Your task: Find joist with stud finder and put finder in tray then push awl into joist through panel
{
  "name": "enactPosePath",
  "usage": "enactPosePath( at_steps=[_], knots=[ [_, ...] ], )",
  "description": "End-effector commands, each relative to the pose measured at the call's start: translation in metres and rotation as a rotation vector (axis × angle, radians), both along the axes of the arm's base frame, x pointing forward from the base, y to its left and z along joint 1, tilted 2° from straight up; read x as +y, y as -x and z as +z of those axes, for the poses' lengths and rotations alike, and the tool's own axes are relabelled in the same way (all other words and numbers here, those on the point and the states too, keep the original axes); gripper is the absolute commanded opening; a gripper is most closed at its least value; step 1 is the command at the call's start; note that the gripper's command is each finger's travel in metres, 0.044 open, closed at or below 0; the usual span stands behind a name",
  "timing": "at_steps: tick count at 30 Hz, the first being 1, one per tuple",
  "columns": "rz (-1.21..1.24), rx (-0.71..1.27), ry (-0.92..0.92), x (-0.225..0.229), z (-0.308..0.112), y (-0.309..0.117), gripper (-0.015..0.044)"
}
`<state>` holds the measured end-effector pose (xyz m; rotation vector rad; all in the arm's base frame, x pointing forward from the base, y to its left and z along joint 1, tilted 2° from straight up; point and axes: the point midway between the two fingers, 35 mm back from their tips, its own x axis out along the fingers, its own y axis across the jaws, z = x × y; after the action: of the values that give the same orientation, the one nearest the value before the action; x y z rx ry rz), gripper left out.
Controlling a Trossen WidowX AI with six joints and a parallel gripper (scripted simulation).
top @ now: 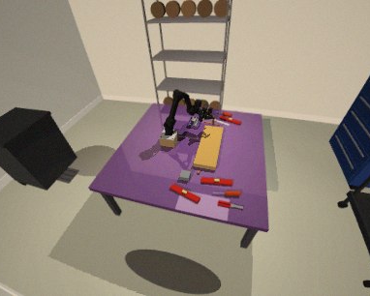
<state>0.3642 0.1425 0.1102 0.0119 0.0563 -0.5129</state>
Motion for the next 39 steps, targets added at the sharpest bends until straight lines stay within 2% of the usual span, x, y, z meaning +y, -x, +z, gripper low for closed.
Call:
enactPosePath(
  at_steps=[1,39],
  knots=[
    [-0.006,-0.006,-0.005,-0.001,-0.002,0.0,0.0],
    [-0.006,-0.005,-0.005,-0.001,-0.024,0.0,0.0]
  ],
)
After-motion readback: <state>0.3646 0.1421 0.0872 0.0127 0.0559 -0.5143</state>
